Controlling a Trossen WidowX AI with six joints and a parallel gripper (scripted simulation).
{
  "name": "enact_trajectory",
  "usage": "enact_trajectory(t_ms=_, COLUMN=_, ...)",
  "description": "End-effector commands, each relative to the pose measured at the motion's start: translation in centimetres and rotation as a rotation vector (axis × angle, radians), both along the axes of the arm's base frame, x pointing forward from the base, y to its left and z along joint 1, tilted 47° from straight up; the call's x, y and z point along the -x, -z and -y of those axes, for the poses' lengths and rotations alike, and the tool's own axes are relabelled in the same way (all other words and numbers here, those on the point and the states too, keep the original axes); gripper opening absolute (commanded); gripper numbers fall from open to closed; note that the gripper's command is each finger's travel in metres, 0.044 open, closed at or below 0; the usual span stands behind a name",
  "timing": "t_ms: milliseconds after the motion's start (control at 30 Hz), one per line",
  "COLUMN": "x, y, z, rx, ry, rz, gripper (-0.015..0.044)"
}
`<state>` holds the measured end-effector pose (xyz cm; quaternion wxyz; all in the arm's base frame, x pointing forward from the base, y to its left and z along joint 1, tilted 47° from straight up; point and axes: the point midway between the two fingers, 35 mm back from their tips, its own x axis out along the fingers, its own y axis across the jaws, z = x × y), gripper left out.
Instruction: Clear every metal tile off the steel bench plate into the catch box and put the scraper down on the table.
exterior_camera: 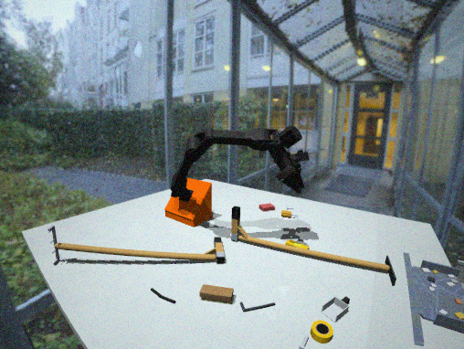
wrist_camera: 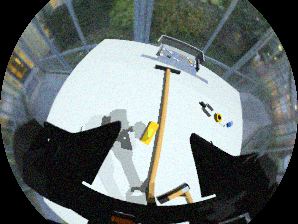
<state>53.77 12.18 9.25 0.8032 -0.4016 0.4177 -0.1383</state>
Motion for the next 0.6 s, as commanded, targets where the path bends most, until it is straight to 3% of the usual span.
enact_trajectory(t_ms=0, x=0.9, y=-1.2, z=-1.2, rx=0.01, ry=-0.027, rz=0.021, gripper=0.044)
enact_trajectory(t_ms=567, x=5.6, y=-6.1, z=-5.5, rx=0.027, ry=-0.13, rz=0.131, gripper=0.044)
